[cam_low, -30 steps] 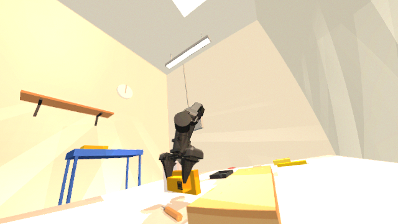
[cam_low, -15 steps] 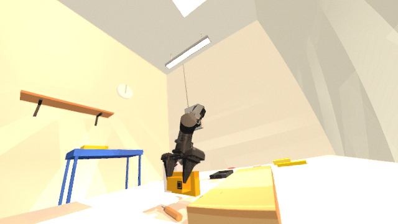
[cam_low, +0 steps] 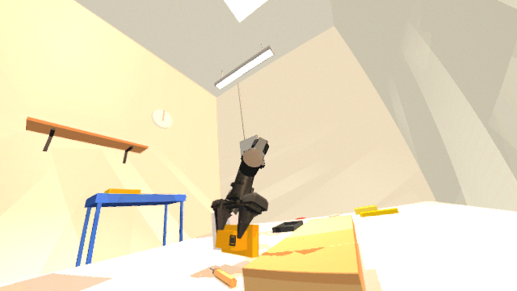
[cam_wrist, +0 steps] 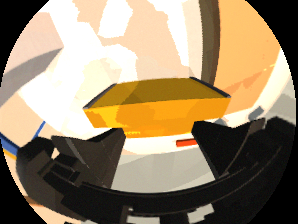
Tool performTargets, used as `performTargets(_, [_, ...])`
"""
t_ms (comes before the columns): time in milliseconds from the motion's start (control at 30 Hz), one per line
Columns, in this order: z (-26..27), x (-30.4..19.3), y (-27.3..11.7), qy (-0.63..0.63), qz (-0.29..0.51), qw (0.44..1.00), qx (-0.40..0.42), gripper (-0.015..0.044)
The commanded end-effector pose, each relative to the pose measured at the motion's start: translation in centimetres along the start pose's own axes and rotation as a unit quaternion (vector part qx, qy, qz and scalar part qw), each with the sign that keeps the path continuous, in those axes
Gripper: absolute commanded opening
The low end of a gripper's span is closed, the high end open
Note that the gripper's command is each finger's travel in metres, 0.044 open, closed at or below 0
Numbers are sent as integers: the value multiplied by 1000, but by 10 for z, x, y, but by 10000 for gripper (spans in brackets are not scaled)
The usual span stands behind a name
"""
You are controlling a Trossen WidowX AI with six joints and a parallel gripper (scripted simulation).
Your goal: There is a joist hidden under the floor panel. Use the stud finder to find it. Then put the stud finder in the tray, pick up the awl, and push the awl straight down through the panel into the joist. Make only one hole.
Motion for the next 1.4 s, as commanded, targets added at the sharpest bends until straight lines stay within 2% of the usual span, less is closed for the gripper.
performTargets(0, [-1,1,-3,2,20,1000,-2,0])
performTargets(1367, [-3,23,2,5,156,988,14,0])
Point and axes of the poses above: the point midway between the two fingers, 35 mm back from their tips, its own y axis out along the fingers, its own z axis across the jaws, x = y × z, the point moved 5 cm from there along -y, back along the fingers, and after that the axes turned 6 degrees about -y, right-handed, at the moved point
